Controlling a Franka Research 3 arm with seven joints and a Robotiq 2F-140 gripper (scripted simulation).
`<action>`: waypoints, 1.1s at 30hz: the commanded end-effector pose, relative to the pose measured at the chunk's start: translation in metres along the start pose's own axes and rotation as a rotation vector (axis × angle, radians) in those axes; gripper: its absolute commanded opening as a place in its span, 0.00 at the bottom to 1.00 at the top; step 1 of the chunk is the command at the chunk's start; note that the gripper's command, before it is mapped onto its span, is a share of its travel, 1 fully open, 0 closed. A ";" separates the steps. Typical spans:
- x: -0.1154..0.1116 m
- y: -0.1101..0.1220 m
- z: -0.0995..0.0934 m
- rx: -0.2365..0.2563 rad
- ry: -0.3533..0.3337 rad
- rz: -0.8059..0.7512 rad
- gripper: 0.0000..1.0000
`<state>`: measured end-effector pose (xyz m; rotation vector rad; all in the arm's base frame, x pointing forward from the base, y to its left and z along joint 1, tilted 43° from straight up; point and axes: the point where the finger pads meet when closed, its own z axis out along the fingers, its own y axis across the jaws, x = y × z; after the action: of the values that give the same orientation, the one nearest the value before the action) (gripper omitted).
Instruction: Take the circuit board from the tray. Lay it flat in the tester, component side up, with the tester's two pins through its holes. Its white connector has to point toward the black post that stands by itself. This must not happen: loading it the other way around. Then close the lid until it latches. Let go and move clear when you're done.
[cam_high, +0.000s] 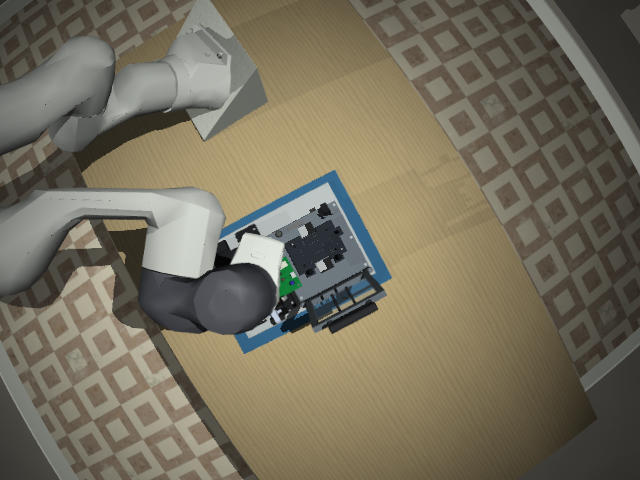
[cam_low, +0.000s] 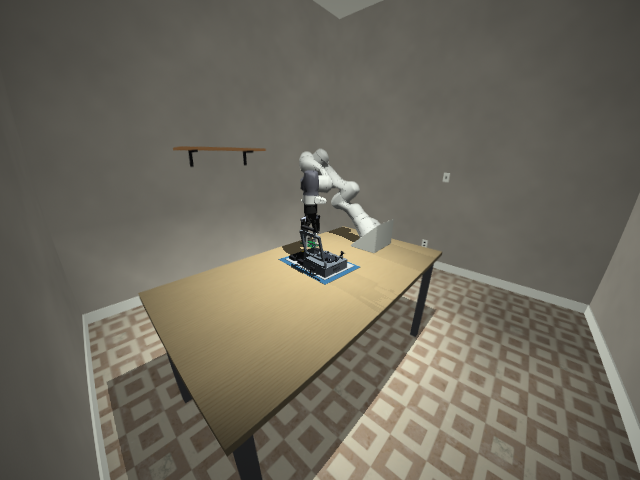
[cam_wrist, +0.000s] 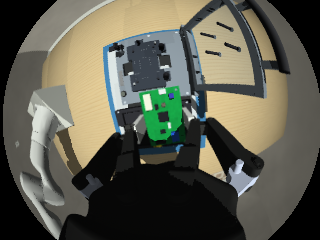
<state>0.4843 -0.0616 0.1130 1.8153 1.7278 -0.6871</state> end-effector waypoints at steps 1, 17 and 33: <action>0.012 -0.002 -0.002 0.000 -0.001 0.031 0.46; 0.060 -0.012 -0.006 0.000 -0.001 0.031 0.46; 0.098 -0.019 -0.010 0.000 -0.001 0.031 0.46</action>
<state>0.4706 0.0118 0.0545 1.8139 1.7299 -0.6868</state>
